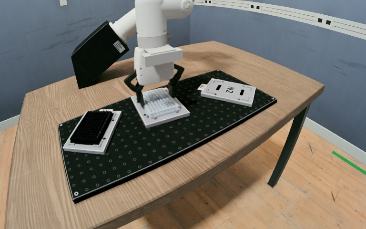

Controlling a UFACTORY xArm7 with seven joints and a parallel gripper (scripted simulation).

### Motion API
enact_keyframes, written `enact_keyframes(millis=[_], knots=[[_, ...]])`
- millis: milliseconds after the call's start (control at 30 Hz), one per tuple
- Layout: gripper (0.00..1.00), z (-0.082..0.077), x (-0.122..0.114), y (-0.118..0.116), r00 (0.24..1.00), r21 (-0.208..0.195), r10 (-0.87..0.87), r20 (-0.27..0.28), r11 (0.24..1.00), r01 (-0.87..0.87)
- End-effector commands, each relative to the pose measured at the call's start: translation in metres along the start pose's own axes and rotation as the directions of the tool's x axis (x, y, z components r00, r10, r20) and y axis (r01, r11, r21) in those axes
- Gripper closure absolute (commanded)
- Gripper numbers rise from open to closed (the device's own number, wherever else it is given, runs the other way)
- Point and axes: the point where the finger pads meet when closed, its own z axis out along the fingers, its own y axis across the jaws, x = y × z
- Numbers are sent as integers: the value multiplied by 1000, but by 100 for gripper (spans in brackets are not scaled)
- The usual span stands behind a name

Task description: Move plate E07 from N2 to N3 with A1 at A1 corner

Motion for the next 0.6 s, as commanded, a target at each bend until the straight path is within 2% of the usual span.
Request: enact_keyframes(millis=[0, 567], knots=[[0, -8, 1, 1, 1000, -2, 1, -4, 1000, -1], [0, -33, 1, 1, 1000, -2, 1, -4, 1000, -1]])
